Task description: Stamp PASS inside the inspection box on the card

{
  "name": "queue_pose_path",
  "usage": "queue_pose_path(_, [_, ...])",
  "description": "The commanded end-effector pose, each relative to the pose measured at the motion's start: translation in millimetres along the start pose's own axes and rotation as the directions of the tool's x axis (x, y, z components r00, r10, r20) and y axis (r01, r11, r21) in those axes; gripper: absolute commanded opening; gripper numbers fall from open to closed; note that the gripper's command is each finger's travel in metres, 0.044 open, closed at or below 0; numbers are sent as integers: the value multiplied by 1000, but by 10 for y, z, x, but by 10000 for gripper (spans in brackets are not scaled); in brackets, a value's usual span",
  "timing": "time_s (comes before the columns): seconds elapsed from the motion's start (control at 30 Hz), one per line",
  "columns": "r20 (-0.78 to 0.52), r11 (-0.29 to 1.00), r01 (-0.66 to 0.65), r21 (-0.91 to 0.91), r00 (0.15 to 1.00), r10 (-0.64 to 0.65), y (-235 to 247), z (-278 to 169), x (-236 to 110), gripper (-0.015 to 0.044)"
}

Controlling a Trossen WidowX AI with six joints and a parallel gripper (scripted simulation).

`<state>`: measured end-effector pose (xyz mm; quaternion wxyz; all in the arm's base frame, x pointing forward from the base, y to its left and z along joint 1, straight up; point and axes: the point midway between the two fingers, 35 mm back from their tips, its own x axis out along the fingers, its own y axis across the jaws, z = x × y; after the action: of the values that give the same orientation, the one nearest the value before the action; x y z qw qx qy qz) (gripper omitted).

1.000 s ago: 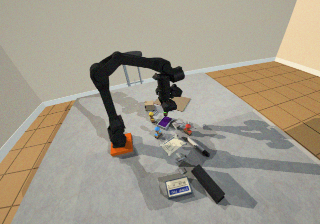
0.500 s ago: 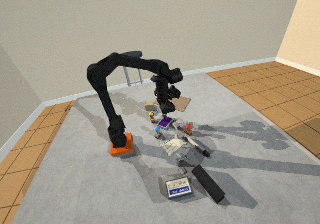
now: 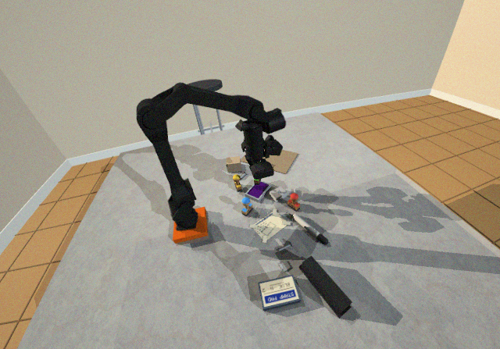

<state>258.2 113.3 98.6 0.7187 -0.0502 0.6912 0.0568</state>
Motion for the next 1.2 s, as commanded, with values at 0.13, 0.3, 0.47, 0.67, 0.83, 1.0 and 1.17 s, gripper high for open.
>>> queue_pose_path(0.13, [-8, 1000, 1, 3, 1000, -1, -2, -13, 73, 0])
queue_pose_path(0.3, [-8, 1000, 1, 2, 1000, -1, -2, -12, 106, 0])
queue_pose_path(0.47, [-8, 1000, 1, 2, 1000, -1, -2, -13, 139, 0])
queue_pose_path(0.67, [-8, 1000, 1, 2, 1000, -1, -2, -14, 179, 0])
queue_pose_path(0.83, [-8, 1000, 1, 2, 1000, -1, -3, -15, 212, 0])
queue_pose_path(1.0, [-8, 1000, 1, 1, 1000, -1, -3, -16, 244, 0])
queue_pose_path(1.17, [-9, 1000, 1, 1, 1000, -1, -4, -18, 277, 0])
